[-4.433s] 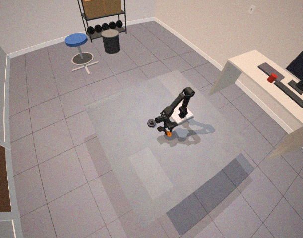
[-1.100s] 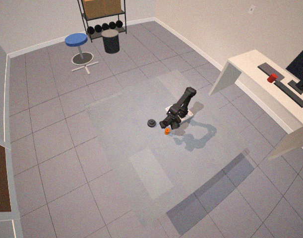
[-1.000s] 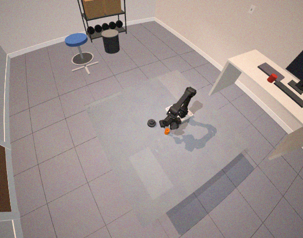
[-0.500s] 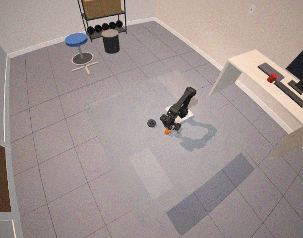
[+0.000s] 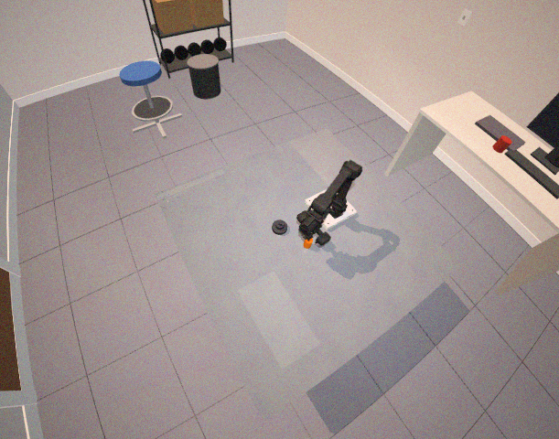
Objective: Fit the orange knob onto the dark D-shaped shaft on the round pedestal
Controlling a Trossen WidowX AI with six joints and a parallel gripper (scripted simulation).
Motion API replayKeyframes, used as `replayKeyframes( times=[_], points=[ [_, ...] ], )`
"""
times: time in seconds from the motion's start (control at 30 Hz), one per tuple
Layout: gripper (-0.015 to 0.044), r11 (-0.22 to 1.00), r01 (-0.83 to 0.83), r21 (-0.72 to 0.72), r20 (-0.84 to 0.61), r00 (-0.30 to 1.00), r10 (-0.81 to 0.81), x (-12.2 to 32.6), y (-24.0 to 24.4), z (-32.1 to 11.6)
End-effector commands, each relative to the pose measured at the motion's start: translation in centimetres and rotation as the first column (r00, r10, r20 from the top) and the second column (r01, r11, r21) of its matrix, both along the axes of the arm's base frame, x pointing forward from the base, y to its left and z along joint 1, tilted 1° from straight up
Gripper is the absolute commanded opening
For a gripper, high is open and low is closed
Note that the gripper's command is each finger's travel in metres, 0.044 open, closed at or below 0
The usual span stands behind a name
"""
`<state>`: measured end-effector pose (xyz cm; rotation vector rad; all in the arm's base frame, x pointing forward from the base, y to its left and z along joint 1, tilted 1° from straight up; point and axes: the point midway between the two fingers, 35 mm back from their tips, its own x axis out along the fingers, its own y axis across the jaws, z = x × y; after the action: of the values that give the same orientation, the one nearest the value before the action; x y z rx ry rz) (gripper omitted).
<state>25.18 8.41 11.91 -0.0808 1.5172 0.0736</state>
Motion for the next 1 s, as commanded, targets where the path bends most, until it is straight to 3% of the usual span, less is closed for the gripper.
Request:
replayKeyframes(
  times=[0.0, 0.97],
  points=[
    [0.044, 1.0, 0.007, -0.01, -0.017, 1.0, -0.007, -0.3, -0.2, -1.7],
    [0.044, 1.0, 0.007, -0.01, -0.017, 1.0, -0.007, 0.1, -0.2, -6.3]
  ],
)
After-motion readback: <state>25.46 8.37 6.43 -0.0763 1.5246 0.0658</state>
